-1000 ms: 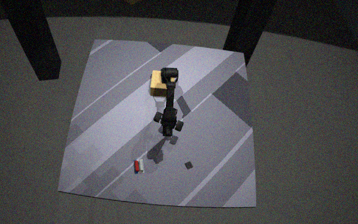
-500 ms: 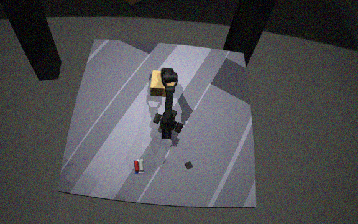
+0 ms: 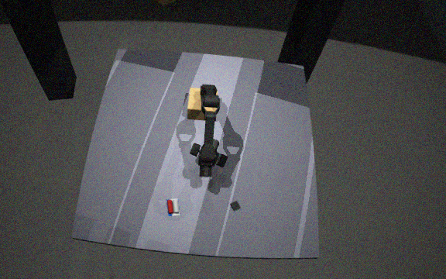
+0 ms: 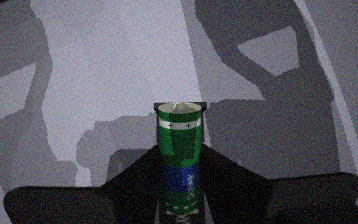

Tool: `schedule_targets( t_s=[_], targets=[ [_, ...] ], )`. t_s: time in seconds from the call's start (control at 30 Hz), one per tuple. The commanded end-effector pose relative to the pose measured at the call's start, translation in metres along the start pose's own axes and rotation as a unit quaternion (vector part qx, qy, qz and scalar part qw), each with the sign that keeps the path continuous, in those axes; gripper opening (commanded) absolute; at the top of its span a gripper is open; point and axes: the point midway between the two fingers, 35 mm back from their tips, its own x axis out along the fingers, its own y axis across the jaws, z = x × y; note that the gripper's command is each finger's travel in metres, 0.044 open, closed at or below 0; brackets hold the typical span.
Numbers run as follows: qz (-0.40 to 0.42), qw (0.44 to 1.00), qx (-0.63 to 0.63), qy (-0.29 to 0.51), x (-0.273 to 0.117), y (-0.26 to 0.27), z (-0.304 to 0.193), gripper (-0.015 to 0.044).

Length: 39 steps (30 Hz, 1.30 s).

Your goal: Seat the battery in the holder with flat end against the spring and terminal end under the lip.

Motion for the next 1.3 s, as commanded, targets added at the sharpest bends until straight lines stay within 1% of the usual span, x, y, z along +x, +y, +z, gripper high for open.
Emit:
schedule_targets(
  t_s=[0.0,1.27],
  targets=[
    [-0.001,1.000,-0.002,-0.011,0.000,-0.001,-0.002,0.0086],
    [0.004,1.000,-0.002,-0.014,-0.007,-0.001,-0.020,0.0086]
  ],
)
